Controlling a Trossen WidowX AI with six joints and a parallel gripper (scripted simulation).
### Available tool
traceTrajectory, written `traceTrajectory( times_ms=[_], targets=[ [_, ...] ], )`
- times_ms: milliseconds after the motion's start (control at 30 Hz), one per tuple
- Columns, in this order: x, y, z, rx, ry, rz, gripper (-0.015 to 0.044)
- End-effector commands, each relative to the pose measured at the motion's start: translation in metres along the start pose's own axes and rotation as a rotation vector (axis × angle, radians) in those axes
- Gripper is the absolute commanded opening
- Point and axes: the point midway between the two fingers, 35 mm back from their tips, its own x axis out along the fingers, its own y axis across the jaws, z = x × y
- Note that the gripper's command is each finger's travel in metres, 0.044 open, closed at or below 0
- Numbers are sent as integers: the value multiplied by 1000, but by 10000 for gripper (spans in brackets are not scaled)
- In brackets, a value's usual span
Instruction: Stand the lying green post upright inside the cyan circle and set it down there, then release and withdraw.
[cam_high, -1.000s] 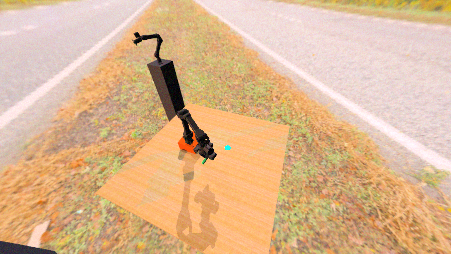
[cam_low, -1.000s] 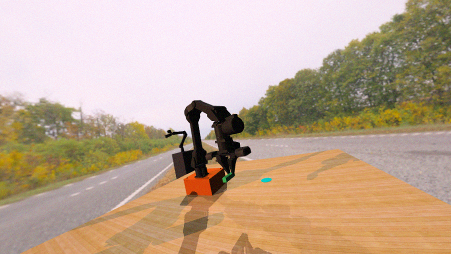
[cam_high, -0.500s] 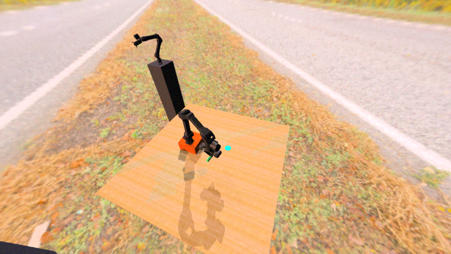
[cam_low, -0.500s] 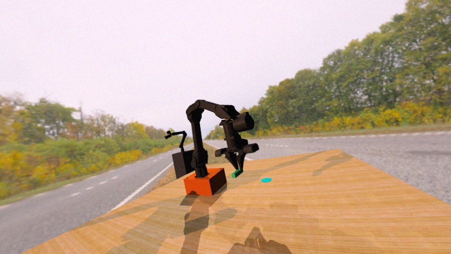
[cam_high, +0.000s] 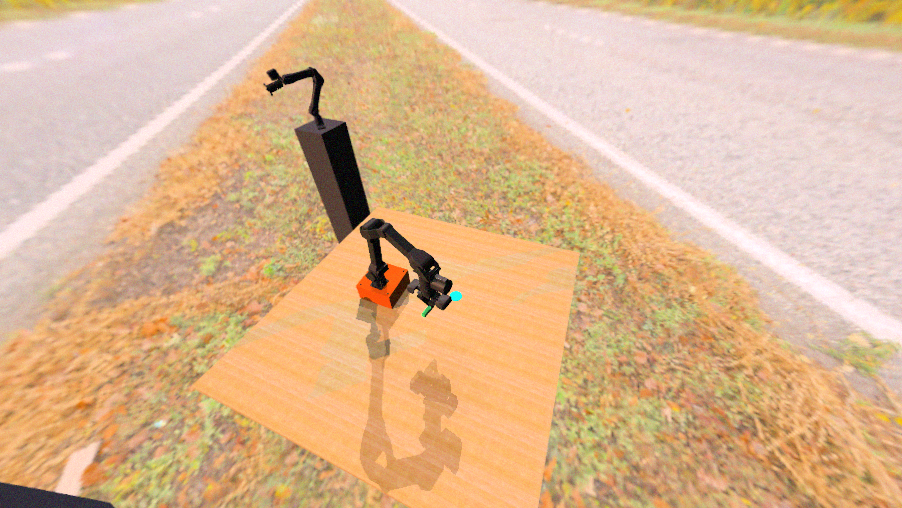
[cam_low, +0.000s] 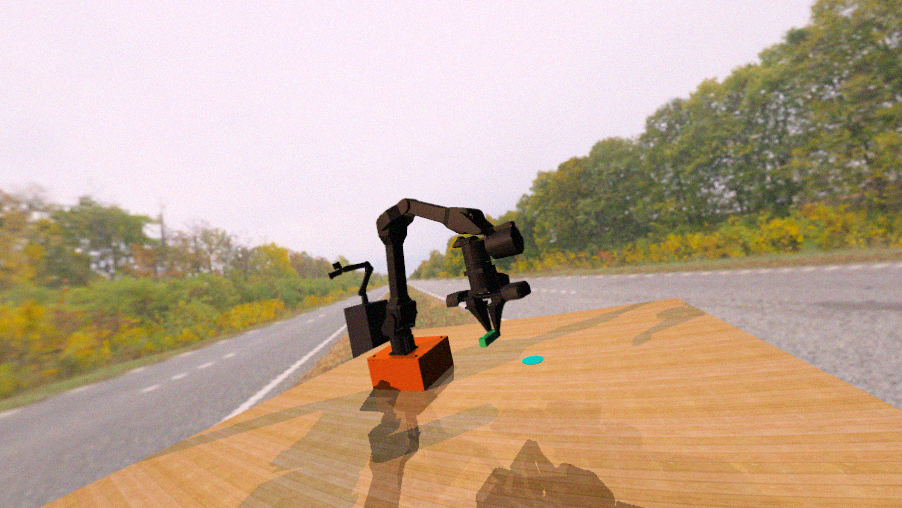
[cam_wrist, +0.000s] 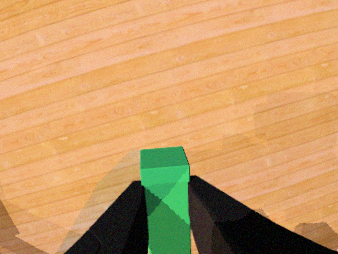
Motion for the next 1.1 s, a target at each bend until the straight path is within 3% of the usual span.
traceTrajectory(
  times_ms=[0,1067],
  targets=[
    [1,-3,10,13,3,8,23],
    [-2,-9,106,103,4,12,23]
  ],
)
